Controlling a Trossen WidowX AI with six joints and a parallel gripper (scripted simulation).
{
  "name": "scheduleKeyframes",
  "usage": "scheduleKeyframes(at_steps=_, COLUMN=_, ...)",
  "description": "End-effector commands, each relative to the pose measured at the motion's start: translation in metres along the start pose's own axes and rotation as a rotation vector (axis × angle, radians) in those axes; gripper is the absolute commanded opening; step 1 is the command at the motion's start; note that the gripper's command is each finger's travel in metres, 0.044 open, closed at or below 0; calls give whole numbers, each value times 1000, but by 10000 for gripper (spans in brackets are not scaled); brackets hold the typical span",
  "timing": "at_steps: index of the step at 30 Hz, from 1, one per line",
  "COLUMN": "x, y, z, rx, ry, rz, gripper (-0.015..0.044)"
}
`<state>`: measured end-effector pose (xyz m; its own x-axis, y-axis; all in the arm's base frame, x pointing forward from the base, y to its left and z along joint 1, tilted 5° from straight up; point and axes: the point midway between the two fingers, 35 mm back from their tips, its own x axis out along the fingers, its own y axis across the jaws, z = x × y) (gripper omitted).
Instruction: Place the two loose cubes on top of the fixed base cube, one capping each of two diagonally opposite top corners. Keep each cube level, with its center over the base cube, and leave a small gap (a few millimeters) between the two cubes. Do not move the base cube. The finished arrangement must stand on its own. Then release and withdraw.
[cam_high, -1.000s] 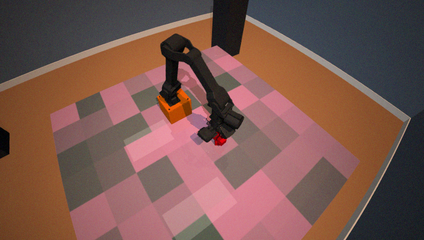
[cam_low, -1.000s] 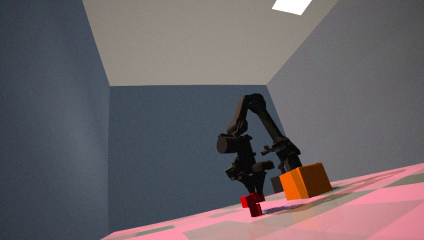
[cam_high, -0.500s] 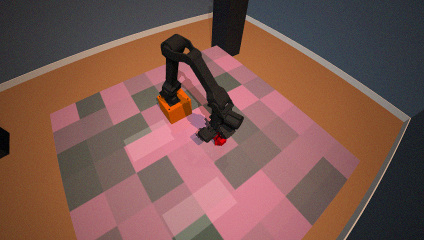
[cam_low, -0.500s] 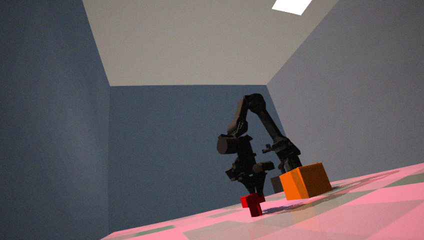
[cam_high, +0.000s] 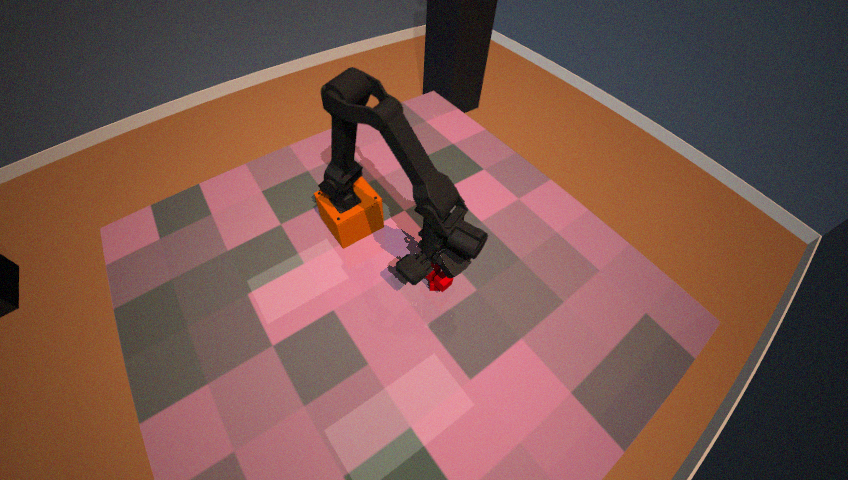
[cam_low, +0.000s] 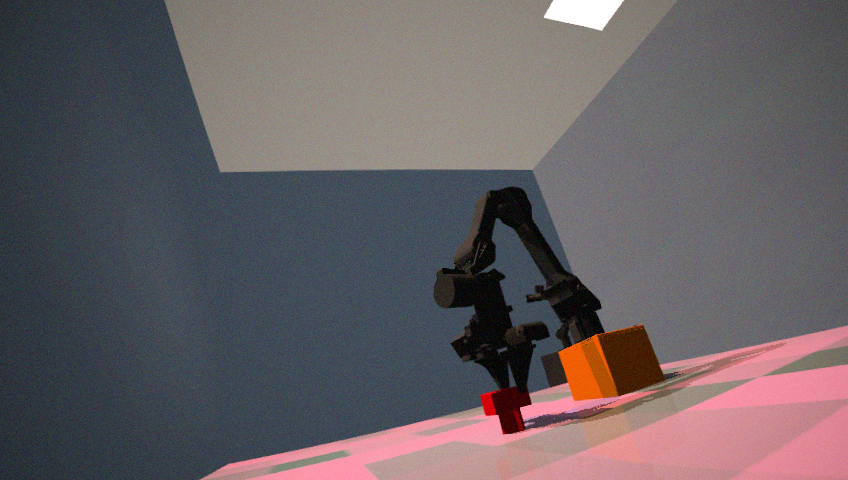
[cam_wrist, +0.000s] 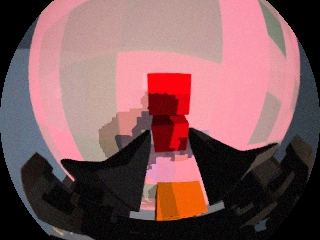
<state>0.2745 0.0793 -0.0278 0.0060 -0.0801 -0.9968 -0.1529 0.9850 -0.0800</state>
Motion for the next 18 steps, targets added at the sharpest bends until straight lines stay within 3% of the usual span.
scheduleKeyframes(at_steps=1, x=-8, y=0, z=1, rx=0, ry=-2, rz=0, gripper=205)
scheduleKeyframes(at_steps=18, x=-33, y=0, z=1, rx=0, ry=-2, rz=1, gripper=205)
